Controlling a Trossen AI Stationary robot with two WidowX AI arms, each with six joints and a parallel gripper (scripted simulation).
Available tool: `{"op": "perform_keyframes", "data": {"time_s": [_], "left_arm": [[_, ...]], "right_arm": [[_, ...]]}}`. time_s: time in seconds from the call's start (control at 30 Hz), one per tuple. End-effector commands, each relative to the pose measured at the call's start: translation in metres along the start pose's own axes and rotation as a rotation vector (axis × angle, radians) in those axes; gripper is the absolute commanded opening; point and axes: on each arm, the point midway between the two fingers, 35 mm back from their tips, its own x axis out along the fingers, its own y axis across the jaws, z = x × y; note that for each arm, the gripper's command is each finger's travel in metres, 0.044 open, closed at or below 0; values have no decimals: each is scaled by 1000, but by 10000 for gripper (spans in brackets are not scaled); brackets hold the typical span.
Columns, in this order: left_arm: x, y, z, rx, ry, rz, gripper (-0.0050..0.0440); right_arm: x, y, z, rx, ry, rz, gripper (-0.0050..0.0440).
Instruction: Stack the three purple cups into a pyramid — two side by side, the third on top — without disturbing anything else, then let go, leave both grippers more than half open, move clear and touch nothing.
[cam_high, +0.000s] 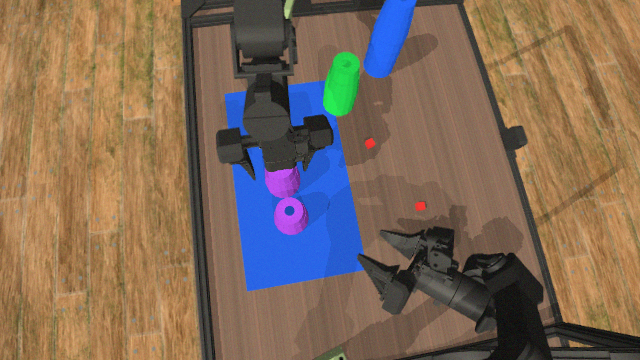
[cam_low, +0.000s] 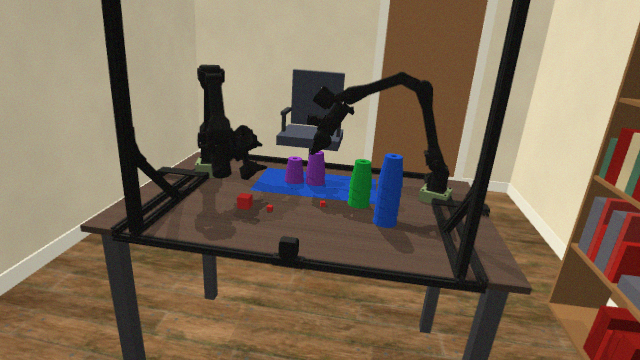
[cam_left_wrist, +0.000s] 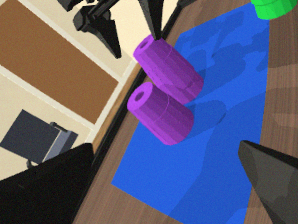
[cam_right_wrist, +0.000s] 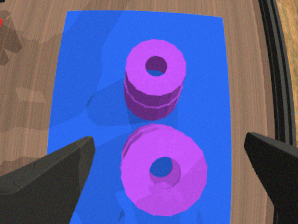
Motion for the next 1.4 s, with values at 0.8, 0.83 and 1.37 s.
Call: {"op": "perform_keyframes", "data": {"time_s": [0.8, 0.83, 1.37], "left_arm": [[0, 0, 1, 0, -5, 0, 440], [0, 0, 1, 0, -5, 0, 440], [0, 0, 1, 0, -5, 0, 440]], "right_arm": [[16, 2, -10, -3, 6, 0, 297], [16, 2, -10, -3, 6, 0, 291], [16, 2, -10, -3, 6, 0, 211]]}}
